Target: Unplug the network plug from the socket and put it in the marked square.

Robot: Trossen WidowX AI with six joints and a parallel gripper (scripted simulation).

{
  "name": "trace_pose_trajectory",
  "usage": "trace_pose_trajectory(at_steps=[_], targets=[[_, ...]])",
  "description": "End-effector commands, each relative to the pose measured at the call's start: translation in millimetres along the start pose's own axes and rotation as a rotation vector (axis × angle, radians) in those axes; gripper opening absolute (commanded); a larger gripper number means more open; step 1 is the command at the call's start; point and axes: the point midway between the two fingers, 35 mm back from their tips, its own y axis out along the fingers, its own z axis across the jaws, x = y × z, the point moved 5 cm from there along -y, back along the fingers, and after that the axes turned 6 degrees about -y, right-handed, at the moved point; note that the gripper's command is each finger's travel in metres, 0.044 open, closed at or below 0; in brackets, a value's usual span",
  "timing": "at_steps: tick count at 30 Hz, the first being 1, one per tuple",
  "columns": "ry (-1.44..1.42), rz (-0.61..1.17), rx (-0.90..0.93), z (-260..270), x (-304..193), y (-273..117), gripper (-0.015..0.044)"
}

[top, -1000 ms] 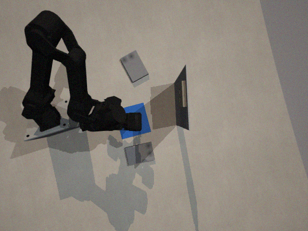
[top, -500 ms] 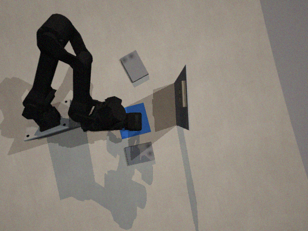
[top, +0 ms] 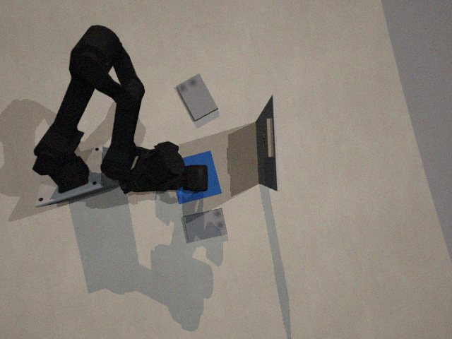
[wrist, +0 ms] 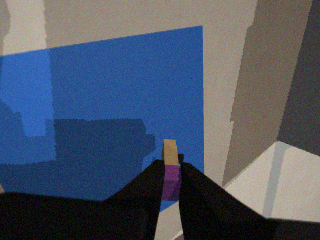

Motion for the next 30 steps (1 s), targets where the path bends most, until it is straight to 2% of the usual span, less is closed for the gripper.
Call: trace_pose_trajectory(at_steps=[1, 29, 30], targets=[[0.009, 0.004, 0.007, 4.3, -0.9, 2.2, 0.0], [0.005, -0.002, 0.003, 6.8, 4.2, 8.6, 0.0], [0.005, -0.002, 0.003, 6.8, 4.2, 8.6, 0.0026]])
